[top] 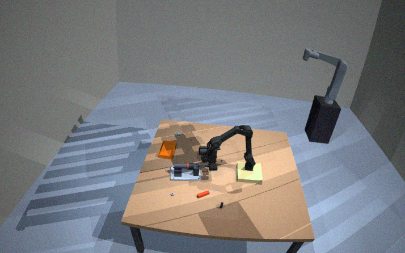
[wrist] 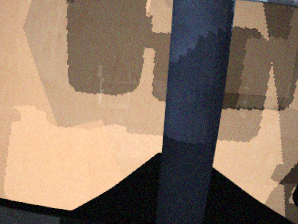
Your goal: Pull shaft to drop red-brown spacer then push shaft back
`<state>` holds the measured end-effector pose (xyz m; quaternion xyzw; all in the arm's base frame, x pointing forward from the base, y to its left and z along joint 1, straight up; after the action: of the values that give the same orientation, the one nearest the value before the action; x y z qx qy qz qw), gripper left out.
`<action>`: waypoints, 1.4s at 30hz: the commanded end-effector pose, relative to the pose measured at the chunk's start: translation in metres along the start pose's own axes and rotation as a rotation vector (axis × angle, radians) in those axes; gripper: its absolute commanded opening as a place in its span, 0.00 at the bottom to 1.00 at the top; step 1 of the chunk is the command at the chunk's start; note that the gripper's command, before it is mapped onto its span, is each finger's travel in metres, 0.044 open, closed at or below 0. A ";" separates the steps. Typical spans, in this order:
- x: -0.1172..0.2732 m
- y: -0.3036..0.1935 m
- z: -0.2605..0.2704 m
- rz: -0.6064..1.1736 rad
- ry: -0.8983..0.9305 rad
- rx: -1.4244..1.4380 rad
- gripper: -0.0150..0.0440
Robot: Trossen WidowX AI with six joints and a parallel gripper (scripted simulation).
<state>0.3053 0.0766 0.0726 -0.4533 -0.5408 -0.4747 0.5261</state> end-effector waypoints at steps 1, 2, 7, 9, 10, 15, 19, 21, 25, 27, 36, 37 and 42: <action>0.000 -0.002 0.000 0.005 -0.001 -0.003 0.25; 0.000 -0.002 0.000 0.005 -0.001 -0.003 0.25; 0.000 -0.002 0.000 0.005 -0.001 -0.003 0.25; 0.000 -0.002 0.000 0.005 -0.001 -0.003 0.25; 0.000 -0.003 0.000 0.005 -0.001 -0.003 0.25; 0.000 -0.003 0.000 0.005 -0.001 -0.003 0.25; 0.000 -0.003 0.000 0.005 -0.001 -0.003 0.25; 0.000 -0.004 0.000 0.005 -0.001 -0.003 0.25; 0.000 -0.004 0.000 0.005 -0.001 -0.003 0.25; 0.000 -0.002 0.000 0.001 0.000 0.000 0.25; 0.000 -0.002 0.000 0.003 -0.001 -0.001 0.25; 0.000 -0.002 0.000 0.004 -0.001 -0.002 0.25; 0.000 0.000 0.000 0.005 -0.001 -0.003 0.25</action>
<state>0.3034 0.0763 0.0726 -0.4545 -0.5399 -0.4736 0.5269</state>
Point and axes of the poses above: the point midway between the two fingers, 35 mm back from their tips, its own x axis back along the fingers, its own z axis across the jaws, y = z × x, the point moved 2 cm from there along x, back along the fingers, and after that the axes turned 3 degrees about -x, right-handed, at the moved point
